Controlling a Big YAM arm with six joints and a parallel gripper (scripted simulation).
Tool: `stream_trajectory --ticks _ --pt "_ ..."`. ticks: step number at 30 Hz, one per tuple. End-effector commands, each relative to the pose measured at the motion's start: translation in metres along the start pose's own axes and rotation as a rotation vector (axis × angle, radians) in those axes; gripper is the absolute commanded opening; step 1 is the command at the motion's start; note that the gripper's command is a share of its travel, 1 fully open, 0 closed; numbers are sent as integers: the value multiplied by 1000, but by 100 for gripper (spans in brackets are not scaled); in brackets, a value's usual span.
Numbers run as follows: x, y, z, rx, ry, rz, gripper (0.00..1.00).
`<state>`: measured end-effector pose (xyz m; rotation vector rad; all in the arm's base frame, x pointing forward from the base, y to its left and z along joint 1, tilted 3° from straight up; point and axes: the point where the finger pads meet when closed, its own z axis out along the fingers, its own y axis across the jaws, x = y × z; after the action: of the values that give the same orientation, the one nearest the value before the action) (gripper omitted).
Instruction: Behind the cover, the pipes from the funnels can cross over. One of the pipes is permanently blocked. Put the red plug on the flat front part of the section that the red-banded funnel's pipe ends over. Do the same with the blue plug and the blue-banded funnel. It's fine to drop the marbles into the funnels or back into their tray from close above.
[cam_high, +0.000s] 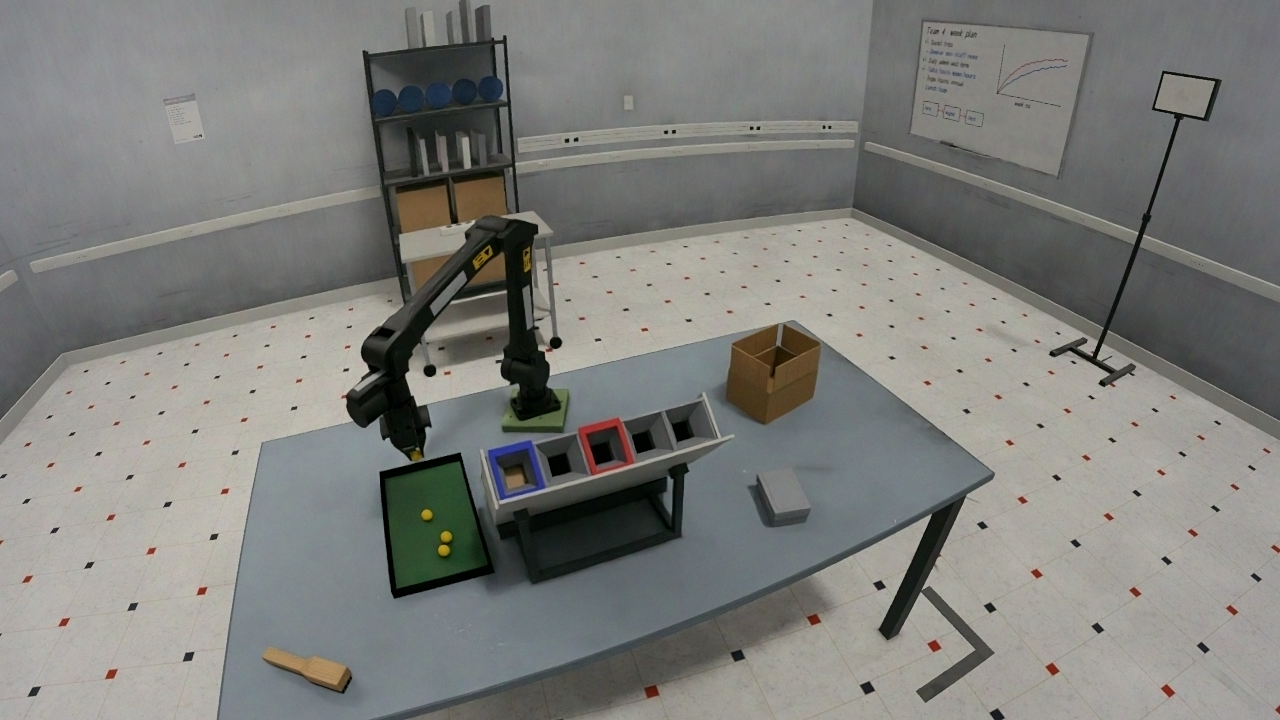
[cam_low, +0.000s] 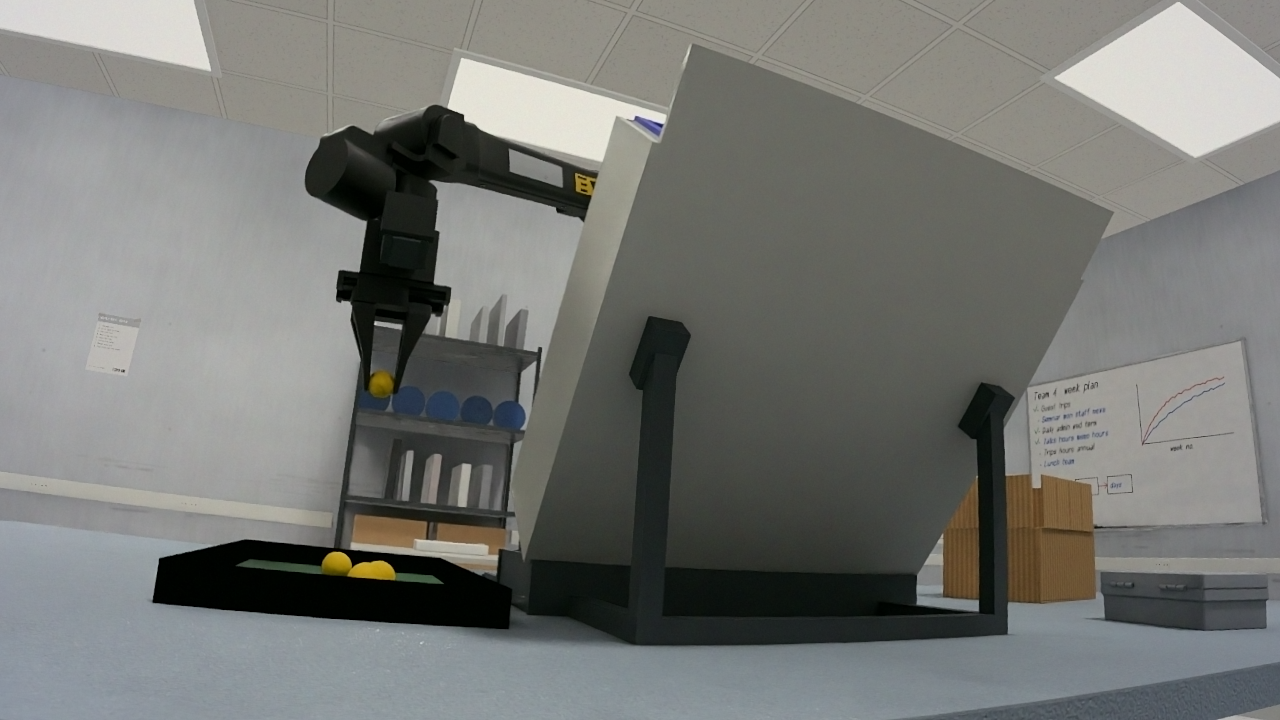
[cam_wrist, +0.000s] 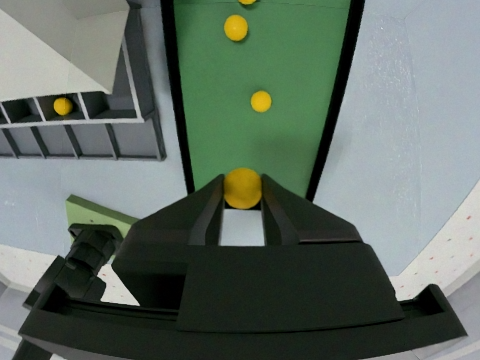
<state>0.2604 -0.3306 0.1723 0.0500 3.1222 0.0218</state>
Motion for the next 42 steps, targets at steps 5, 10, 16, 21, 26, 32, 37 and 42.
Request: stream_trajectory --ticks 5,10,16,21,26,32,37,42 --pt "-17 -14 -26 38 -27 17 0" --pt "-16 -14 -26 26 -20 10 0" --pt "-16 -14 -26 12 -11 2 0" --pt "-25 6 -46 15 -57 4 0" --pt "-40 40 -78 20 -134 6 0" --pt "-59 81 -116 26 -227 9 0" --pt "-67 98 -134 29 -268 9 0" --pt "-82 121 -162 33 -331 8 0"
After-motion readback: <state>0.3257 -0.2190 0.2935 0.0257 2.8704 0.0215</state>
